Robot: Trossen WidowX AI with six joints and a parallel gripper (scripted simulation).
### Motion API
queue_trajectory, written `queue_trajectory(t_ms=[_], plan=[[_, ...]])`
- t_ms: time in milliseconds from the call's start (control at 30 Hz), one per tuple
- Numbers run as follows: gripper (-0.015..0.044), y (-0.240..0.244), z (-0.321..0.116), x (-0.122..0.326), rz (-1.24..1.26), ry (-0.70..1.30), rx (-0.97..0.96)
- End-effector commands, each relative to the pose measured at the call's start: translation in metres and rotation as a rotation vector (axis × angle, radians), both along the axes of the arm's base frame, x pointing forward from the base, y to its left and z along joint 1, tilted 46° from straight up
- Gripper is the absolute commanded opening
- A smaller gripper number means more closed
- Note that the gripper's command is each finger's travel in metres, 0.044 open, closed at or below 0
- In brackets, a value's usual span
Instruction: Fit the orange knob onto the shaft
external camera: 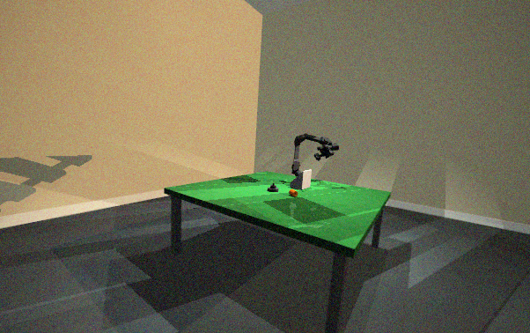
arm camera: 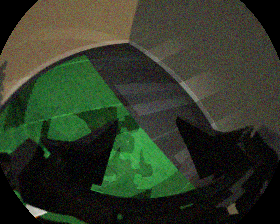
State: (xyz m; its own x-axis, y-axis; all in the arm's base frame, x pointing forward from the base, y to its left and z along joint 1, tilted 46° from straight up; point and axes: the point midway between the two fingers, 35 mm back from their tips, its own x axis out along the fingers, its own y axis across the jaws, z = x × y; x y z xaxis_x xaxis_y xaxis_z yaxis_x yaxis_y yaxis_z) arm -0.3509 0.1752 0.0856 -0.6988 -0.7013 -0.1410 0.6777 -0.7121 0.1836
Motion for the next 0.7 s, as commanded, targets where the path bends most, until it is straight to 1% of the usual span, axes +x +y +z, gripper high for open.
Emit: queue_trajectory(t_ms=[0, 33, 133, 300, 367, 500, 667], plan=[[0.0426, 0.003, -0.002, 0.002, -0.005, -0.012, -0.001], [0.044, 0.011, -0.006, 0.008, -0.021, -0.05, -0.003], [0.044, 0.053, -0.031, 0.046, -0.12, -0.264, -0.031], [0.044, 0.101, -0.062, 0.111, -0.27, -0.55, -0.101], [0.044, 0.114, -0.074, 0.143, -0.361, -0.649, -0.195], [0.044, 0.136, -0.097, 0.208, -0.493, -0.881, -0.29], [0.044, 0.147, -0.12, 0.295, -0.666, -1.157, -0.435]])
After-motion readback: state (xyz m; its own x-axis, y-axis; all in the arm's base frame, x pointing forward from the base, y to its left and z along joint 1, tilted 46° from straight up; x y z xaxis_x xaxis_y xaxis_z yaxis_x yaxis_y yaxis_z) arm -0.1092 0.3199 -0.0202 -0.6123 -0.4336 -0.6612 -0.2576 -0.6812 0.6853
